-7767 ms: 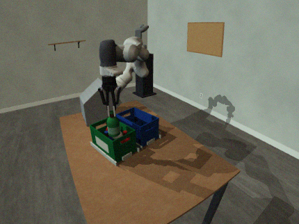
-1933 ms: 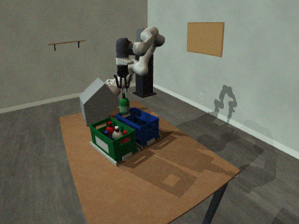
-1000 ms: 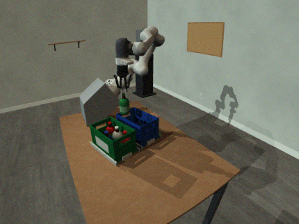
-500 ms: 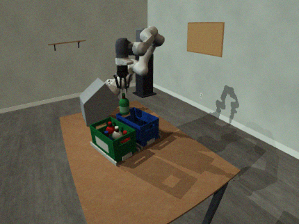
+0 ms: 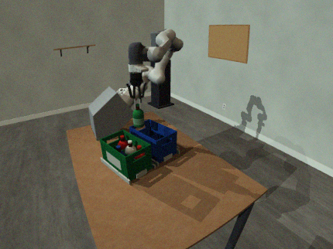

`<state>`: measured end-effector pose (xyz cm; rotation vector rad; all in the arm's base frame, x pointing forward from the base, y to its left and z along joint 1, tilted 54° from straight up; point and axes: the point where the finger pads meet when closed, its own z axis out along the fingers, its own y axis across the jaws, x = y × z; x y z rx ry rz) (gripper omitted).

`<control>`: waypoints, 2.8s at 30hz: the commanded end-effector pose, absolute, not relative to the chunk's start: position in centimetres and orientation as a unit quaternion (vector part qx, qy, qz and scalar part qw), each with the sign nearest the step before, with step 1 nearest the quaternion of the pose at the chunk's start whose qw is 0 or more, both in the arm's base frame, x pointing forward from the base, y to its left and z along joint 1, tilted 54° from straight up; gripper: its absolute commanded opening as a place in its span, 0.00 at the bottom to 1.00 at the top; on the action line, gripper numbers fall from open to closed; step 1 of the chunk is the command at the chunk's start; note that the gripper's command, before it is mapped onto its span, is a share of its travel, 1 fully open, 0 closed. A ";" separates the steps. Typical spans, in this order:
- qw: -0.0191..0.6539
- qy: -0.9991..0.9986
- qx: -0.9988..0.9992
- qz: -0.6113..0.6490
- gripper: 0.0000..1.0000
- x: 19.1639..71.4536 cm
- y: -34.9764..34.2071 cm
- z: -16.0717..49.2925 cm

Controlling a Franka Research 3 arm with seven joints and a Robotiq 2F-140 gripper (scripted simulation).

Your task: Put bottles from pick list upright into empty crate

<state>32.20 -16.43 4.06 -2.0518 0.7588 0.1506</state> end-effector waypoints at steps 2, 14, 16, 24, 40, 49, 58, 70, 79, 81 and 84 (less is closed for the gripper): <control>0.452 0.309 -0.835 0.057 0.00 32.2 -17.1 4.0; 0.452 0.309 -0.835 0.057 0.00 32.3 -17.1 3.9; 0.452 0.309 -0.835 0.057 0.00 32.3 -17.1 3.9; 0.452 0.309 -0.835 0.057 0.00 32.3 -17.1 3.9; 0.452 0.309 -0.835 0.057 0.00 32.3 -17.2 3.9; 0.452 0.309 -0.835 0.057 0.00 32.3 -17.0 3.7; 0.452 0.309 -0.835 0.057 0.00 32.5 -16.3 3.2; 0.452 0.309 -0.835 0.057 0.00 32.8 -15.5 2.7; 0.452 0.309 -0.835 0.057 0.00 32.9 -15.0 2.3; 0.452 0.309 -0.835 0.057 0.00 33.0 -14.8 2.1; 0.452 0.309 -0.835 0.057 0.00 33.0 -14.6 2.0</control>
